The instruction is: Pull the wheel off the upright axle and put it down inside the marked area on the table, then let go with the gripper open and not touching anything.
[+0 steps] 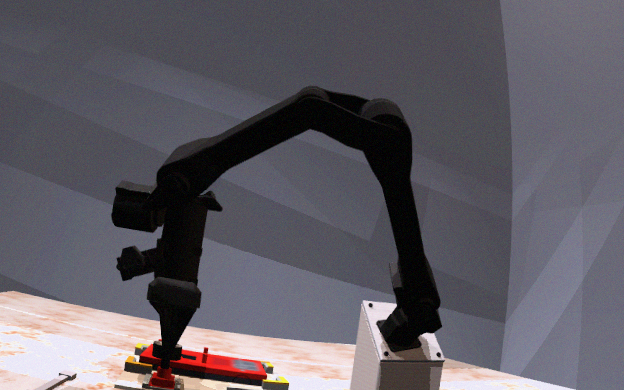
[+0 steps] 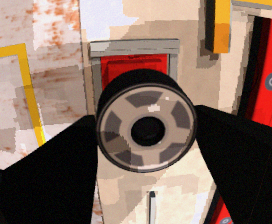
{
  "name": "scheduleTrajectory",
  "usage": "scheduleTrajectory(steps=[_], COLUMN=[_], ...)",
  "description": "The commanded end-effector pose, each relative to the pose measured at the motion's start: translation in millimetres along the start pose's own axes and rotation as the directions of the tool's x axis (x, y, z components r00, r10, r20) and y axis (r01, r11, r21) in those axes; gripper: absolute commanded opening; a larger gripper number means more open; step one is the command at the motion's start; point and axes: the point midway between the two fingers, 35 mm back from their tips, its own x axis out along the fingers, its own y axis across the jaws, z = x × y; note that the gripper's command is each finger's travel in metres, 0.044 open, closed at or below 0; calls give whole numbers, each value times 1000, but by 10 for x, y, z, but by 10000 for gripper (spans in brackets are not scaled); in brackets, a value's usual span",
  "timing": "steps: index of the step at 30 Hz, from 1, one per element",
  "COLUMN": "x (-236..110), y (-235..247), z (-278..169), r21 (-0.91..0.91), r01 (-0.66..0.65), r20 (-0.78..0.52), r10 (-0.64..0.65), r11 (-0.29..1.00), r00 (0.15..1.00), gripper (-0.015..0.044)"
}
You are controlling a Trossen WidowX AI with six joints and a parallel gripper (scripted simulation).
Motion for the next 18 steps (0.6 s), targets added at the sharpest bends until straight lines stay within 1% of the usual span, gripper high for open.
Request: scheduleTrajectory(steps=[1,18], x=[-56,-113], y=[-8,-8], z=[26,23], r21=[-6,-4], r01=[3,2], r20=[11,12], r10=[-3,-2], r11=[1000,1000], r00=[1000,1000], gripper=[0,0])
